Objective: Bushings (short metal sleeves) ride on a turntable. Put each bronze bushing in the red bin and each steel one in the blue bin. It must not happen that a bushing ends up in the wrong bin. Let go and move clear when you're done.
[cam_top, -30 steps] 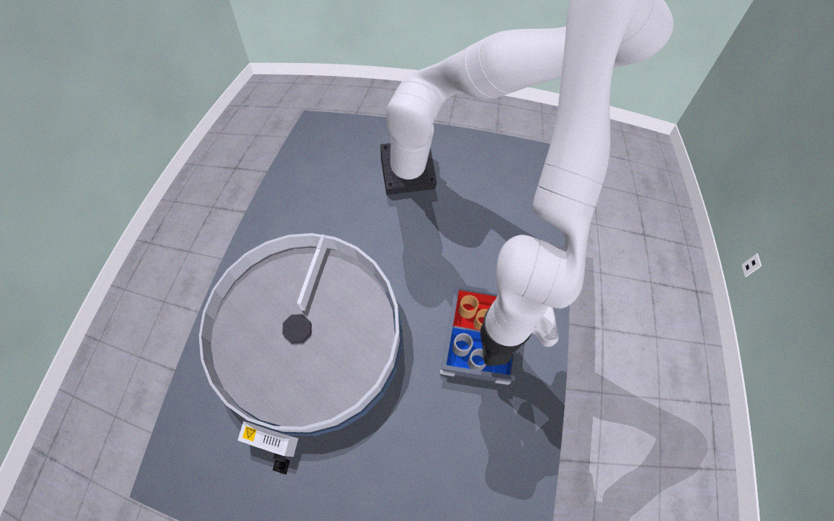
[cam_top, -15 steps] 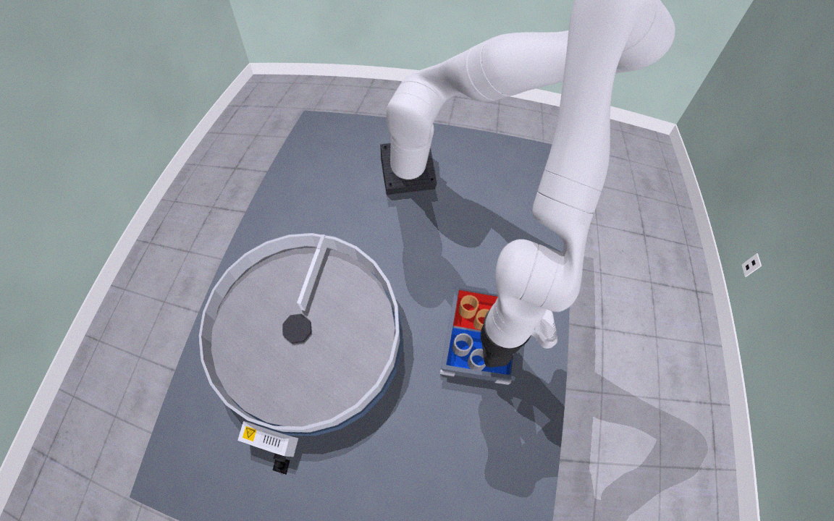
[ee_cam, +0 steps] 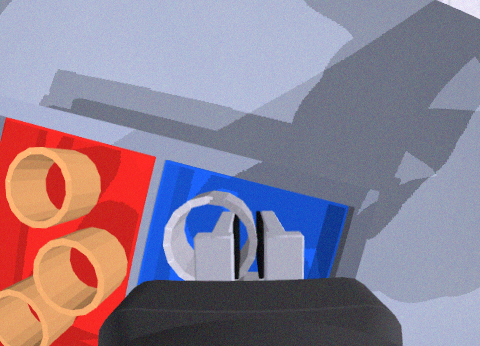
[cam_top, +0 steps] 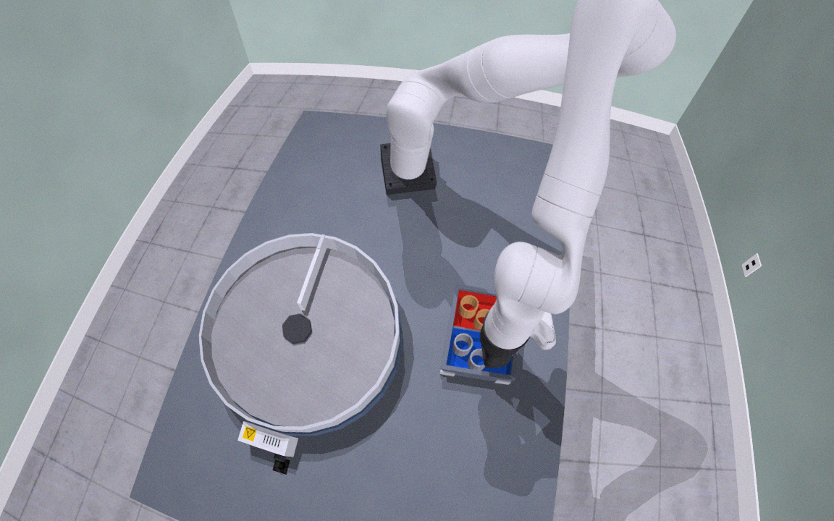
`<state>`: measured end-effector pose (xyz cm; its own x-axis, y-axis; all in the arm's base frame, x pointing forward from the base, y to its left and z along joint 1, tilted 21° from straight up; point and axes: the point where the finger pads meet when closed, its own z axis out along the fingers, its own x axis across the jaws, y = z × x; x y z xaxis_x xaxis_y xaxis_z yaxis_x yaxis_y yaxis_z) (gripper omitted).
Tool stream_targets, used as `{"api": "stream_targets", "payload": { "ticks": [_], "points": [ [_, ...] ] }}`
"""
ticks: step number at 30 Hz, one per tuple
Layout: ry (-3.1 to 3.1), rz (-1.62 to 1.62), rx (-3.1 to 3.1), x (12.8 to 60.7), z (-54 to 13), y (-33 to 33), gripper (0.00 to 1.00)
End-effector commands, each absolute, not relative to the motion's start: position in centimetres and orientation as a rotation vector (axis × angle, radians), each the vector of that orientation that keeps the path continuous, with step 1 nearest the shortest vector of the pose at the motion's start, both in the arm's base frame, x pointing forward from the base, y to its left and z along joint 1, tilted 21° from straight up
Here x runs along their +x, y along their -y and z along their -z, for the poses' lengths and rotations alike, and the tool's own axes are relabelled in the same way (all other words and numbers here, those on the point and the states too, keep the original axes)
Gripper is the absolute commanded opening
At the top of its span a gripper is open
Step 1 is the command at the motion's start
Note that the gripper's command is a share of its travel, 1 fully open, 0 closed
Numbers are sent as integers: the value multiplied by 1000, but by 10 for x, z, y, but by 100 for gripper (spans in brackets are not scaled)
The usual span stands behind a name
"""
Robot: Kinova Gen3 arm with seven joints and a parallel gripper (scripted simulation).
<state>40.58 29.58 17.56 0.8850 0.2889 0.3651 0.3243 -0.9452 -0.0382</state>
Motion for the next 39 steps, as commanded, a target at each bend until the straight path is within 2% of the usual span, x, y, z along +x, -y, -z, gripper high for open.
{"api": "stream_targets", "payload": {
  "ticks": [1, 29, 30, 39],
  "points": [
    [476, 549, -2958, 407, -174, -294, 0],
    [476, 549, -2958, 409, -169, -295, 0],
    [476, 549, -2958, 409, -169, -295, 47],
    [476, 549, -2958, 409, -169, -295, 47]
  ]
}}
